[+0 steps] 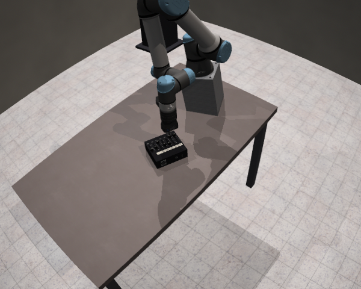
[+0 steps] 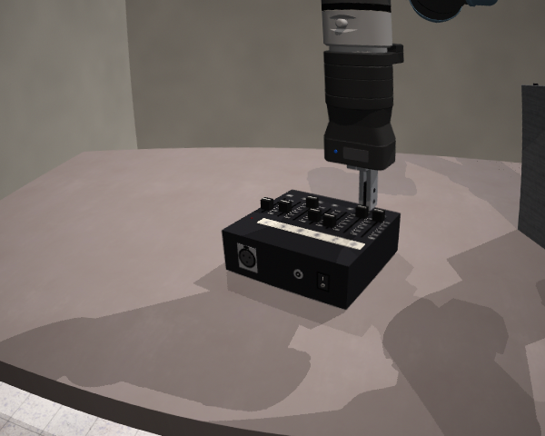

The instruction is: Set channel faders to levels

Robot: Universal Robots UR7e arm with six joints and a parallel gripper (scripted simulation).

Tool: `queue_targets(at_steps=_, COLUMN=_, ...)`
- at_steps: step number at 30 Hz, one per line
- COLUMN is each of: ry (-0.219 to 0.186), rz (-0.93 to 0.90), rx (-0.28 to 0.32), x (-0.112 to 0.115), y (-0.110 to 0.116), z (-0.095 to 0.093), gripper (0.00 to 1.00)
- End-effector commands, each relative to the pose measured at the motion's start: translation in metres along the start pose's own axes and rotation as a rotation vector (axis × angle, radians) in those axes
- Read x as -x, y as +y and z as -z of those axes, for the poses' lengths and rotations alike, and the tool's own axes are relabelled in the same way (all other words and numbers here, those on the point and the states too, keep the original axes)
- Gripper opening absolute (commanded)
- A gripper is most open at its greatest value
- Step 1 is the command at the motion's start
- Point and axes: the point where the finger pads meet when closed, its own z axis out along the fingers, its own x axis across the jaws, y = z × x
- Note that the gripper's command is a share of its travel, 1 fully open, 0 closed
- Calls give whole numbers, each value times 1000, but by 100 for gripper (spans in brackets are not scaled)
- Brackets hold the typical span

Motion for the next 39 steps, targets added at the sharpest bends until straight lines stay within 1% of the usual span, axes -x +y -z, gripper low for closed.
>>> queue_targets(at_steps=1, ry=-1, rz=0, rx=0, x=0, y=4, z=0, gripper=0)
queue_targets(at_steps=16, ry=-1, rz=0, rx=0, x=0, y=9, z=0, gripper=0)
queue_targets(at_steps=39, ry=-1, rz=0, rx=0, x=0, y=9, z=0, gripper=0)
